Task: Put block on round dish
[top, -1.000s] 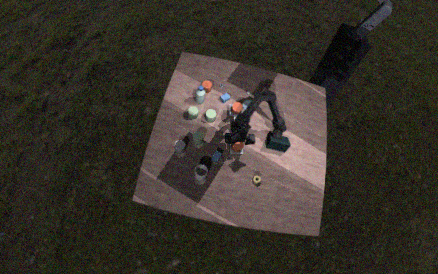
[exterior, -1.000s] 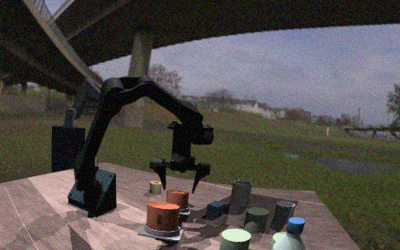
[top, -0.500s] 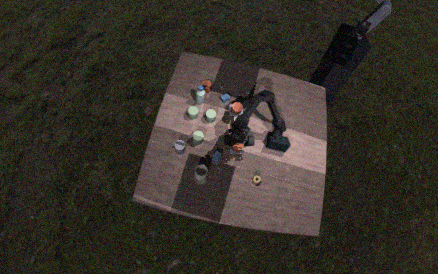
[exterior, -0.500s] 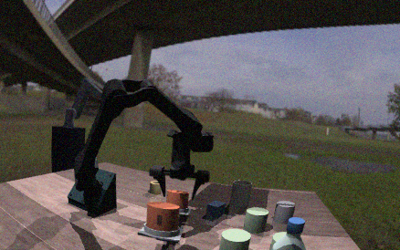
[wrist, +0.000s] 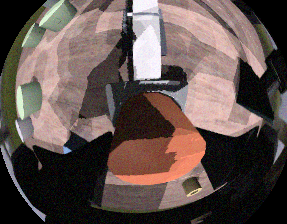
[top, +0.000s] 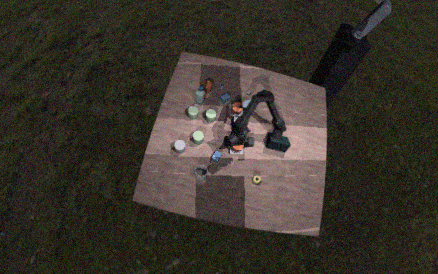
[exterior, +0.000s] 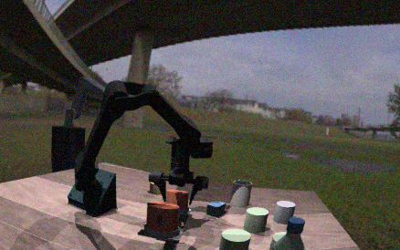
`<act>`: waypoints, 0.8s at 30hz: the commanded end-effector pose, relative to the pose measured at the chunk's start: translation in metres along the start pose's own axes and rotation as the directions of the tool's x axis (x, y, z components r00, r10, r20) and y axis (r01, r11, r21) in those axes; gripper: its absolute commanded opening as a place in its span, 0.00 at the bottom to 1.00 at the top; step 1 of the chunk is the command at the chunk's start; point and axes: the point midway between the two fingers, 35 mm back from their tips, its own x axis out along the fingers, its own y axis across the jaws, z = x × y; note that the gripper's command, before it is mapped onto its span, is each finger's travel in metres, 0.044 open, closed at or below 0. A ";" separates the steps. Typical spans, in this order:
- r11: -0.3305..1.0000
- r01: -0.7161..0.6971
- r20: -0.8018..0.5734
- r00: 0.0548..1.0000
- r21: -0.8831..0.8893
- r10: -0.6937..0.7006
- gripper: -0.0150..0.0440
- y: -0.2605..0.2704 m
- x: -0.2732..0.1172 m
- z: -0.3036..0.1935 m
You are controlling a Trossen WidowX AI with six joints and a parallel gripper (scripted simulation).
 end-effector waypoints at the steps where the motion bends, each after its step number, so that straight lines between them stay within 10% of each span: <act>1: 1.000 0.001 0.004 1.000 -0.003 -0.001 0.81 0.000 0.002 0.001; 7: 1.000 0.001 0.004 1.000 -0.003 -0.001 0.74 0.000 0.002 0.001; 18: 1.000 0.001 0.003 1.000 -0.003 -0.001 0.25 0.002 -0.007 0.000; 24: 1.000 0.000 0.002 1.000 -0.003 0.000 0.25 0.003 -0.014 -0.001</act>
